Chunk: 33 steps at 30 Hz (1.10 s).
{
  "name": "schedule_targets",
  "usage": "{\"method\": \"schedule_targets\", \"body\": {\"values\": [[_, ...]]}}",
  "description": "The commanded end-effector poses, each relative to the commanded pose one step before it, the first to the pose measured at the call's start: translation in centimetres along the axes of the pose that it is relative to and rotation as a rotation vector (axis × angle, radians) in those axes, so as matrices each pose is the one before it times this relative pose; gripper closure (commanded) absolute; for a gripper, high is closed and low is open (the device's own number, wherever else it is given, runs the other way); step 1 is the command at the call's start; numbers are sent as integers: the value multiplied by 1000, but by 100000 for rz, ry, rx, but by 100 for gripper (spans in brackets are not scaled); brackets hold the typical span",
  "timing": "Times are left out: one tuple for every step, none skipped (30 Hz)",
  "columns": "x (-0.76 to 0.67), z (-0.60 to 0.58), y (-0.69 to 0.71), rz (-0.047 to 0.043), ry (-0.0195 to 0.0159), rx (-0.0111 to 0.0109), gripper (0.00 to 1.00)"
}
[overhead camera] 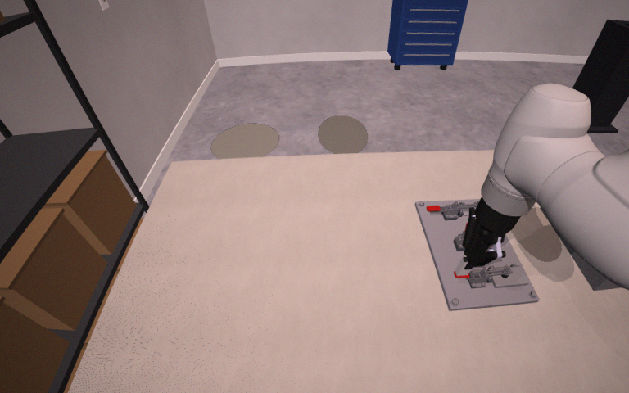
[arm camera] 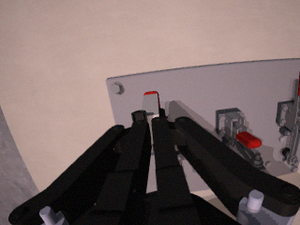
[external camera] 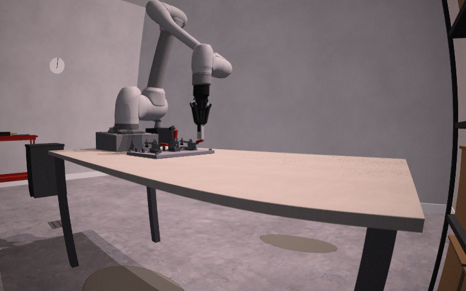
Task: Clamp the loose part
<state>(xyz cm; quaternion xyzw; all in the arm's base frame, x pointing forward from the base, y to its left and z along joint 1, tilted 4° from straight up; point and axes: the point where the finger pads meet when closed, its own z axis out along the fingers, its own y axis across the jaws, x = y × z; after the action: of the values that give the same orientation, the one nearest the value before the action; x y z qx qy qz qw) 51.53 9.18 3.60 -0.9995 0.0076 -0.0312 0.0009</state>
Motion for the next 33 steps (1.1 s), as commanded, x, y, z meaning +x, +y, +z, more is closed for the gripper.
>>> {"method": "schedule_targets", "body": {"values": [[-4,-6,-4,-2,-2,20,90],[0,0,0,0,0,0,90],[0,0,0,0,0,0,90],[0,0,0,0,0,0,90],[0,0,0,0,0,0,90],[0,0,0,0,0,0,90],[0,0,0,0,0,0,90],[0,0,0,0,0,0,90],[0,2,0,0,0,0,90],[0,13,0,0,0,0,90],[0,27,0,0,0,0,90],[0,37,0,0,0,0,90],[0,41,0,0,0,0,90],[0,37,0,0,0,0,90],[0,27,0,0,0,0,90],[0,13,0,0,0,0,90],[0,2,0,0,0,0,90],[0,0,0,0,0,0,90],[0,0,0,0,0,0,90],[0,0,0,0,0,0,90],[0,0,0,0,0,0,90],[0,0,0,0,0,0,90],[0,0,0,0,0,0,90],[0,0,0,0,0,0,90],[0,0,0,0,0,0,90],[0,0,0,0,0,0,90],[0,0,0,0,0,0,90],[0,0,0,0,0,0,90],[0,2,0,0,0,0,90],[0,13,0,0,0,0,90],[0,27,0,0,0,0,90],[0,37,0,0,0,0,90],[0,41,0,0,0,0,90]]}}
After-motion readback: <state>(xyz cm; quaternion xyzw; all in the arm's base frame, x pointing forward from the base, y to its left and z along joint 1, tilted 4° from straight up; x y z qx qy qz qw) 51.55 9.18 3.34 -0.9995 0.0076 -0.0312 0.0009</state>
